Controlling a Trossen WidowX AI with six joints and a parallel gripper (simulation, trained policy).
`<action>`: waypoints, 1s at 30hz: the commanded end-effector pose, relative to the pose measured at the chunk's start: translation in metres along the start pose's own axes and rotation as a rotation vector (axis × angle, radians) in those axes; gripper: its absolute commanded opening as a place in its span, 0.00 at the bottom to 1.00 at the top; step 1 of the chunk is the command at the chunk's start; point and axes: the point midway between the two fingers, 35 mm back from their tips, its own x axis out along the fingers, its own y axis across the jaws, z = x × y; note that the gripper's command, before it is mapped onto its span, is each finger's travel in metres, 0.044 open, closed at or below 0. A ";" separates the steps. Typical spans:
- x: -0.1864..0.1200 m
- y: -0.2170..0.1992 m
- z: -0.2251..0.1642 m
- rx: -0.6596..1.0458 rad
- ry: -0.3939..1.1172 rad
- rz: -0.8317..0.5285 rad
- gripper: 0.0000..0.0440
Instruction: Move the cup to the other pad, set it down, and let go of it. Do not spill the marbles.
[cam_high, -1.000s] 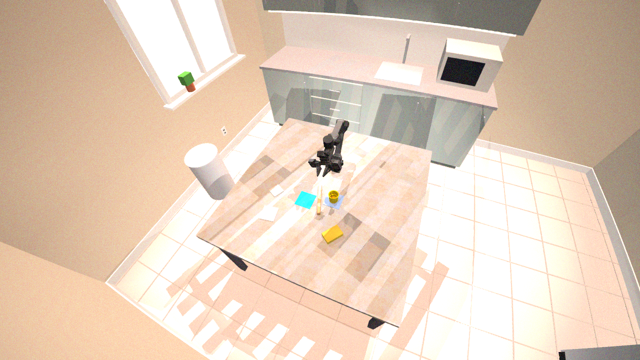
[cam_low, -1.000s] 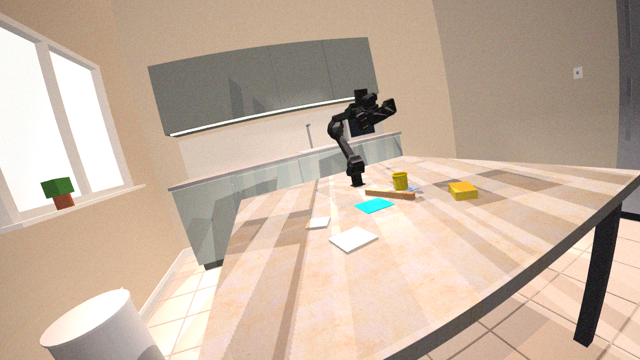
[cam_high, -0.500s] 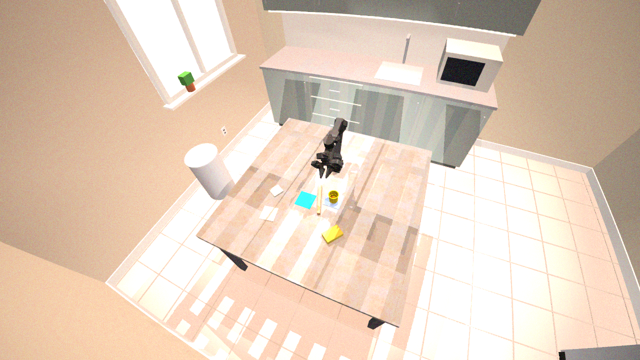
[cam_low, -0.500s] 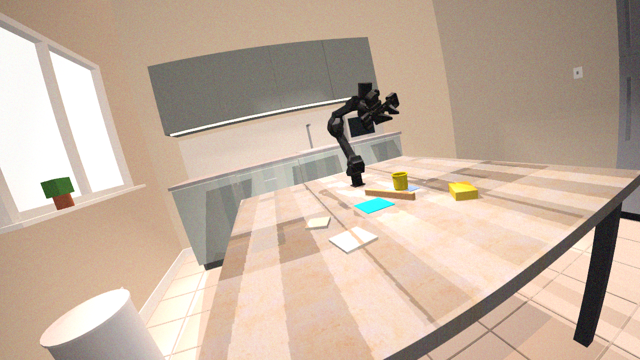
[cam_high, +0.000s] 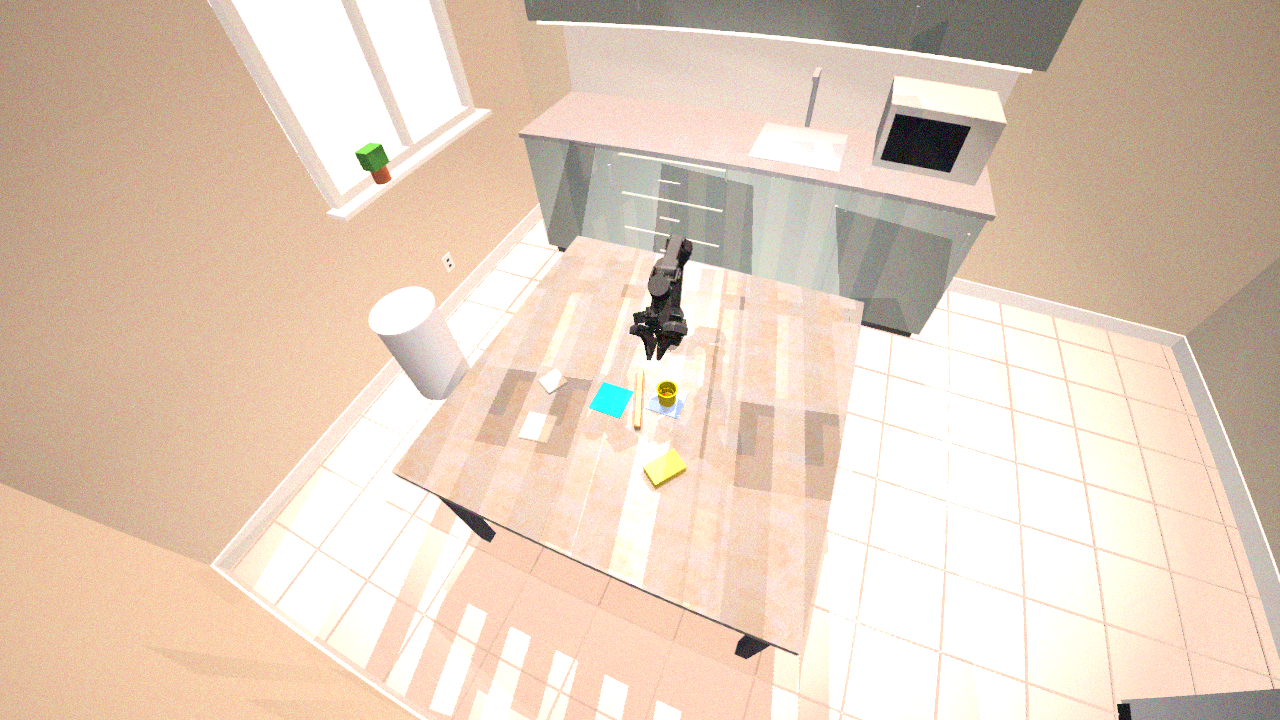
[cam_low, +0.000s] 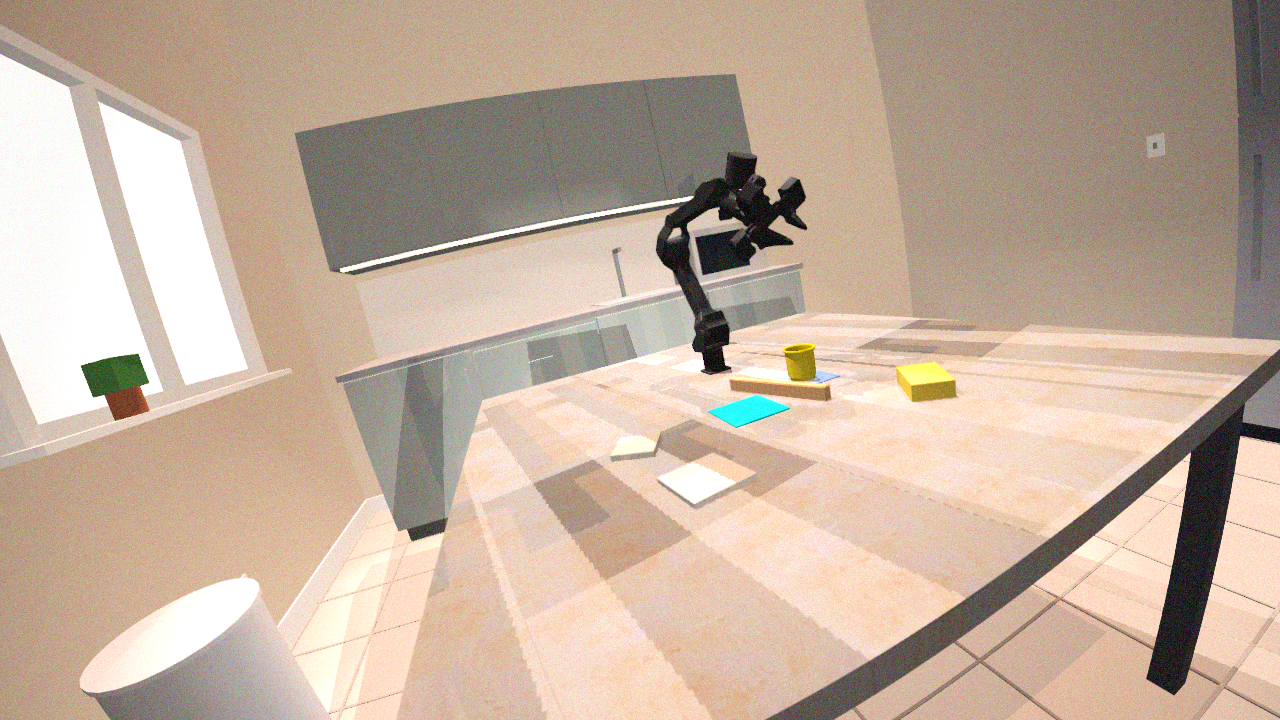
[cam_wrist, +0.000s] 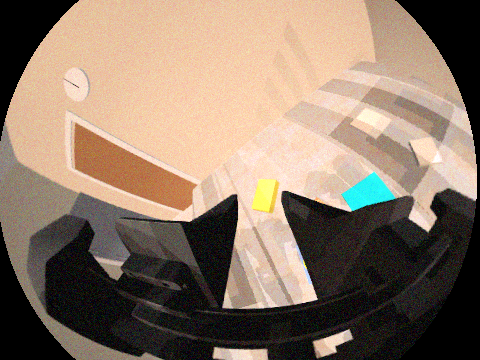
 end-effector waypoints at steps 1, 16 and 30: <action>0.004 0.002 -0.005 0.059 0.055 -0.026 0.41; 0.012 0.003 -0.027 0.253 0.217 -0.164 0.40; 0.019 -0.009 -0.050 0.380 0.338 -0.340 0.36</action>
